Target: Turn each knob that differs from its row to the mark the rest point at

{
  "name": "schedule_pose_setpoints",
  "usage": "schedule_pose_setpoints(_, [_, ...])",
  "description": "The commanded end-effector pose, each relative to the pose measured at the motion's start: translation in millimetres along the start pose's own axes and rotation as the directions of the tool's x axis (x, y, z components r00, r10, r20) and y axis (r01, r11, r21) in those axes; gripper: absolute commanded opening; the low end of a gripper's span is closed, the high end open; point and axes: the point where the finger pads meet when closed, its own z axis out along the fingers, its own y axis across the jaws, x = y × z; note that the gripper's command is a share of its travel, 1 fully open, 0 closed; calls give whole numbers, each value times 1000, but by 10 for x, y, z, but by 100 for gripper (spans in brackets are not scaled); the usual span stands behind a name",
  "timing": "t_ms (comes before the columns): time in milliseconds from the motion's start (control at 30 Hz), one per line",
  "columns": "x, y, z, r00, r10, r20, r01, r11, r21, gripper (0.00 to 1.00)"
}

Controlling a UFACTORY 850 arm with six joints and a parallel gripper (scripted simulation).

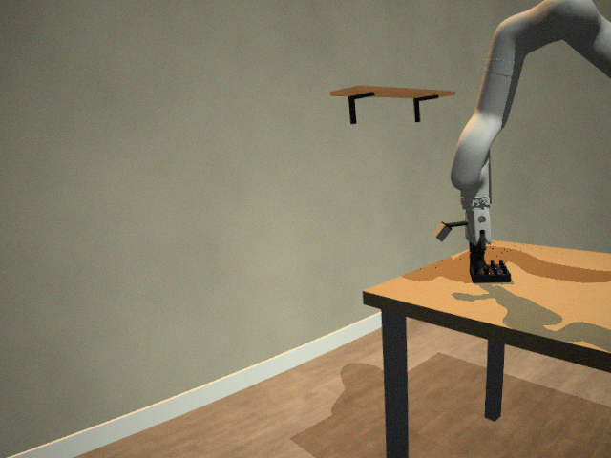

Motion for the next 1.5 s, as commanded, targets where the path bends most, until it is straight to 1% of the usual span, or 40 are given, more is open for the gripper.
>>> schedule_pose_setpoints(0, [7, 6, -7, 1000, 0, -2, 0, 1000, -1, 19])
schedule_pose_setpoints(1133, [7, 6, -6, 1000, 0, -2, 0, 1000, -1, 19])
schedule_pose_setpoints(1467, [7, 6, 37, 1000, 0, -2, 0, 1000, -1, 19])
